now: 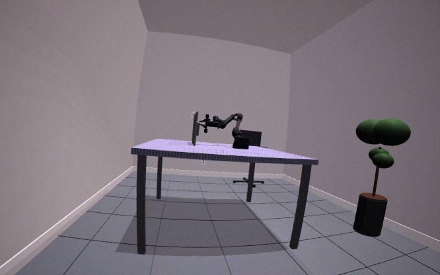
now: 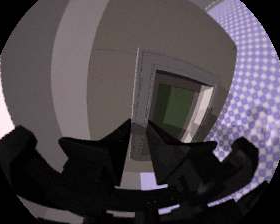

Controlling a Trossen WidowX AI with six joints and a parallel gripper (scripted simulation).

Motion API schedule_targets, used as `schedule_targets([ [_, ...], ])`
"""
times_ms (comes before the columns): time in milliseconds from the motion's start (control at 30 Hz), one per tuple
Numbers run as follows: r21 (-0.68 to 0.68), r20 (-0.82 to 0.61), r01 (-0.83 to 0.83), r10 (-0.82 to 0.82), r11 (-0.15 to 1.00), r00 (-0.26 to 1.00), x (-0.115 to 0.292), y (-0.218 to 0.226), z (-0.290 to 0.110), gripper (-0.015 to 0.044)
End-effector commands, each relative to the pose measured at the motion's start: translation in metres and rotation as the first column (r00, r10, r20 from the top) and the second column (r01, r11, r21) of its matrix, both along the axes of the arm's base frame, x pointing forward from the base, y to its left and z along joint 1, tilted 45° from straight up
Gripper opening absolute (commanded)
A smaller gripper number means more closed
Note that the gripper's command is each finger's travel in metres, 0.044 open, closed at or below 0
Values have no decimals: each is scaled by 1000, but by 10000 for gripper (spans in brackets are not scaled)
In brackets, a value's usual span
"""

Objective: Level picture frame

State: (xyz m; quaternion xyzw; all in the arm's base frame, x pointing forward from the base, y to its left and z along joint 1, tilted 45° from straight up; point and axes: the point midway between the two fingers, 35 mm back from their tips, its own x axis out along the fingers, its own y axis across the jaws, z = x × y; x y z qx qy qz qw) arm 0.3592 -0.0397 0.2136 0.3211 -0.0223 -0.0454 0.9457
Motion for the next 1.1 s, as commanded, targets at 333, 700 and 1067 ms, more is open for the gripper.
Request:
schedule_targets([
  [333, 3, 1, -2, 2, 1000, 1000, 0, 4, 3, 0],
  [700, 3, 1, -2, 2, 1000, 1000, 1, 6, 5, 0],
  [1067, 3, 1, -2, 2, 1000, 1000, 1, 7, 6, 0],
])
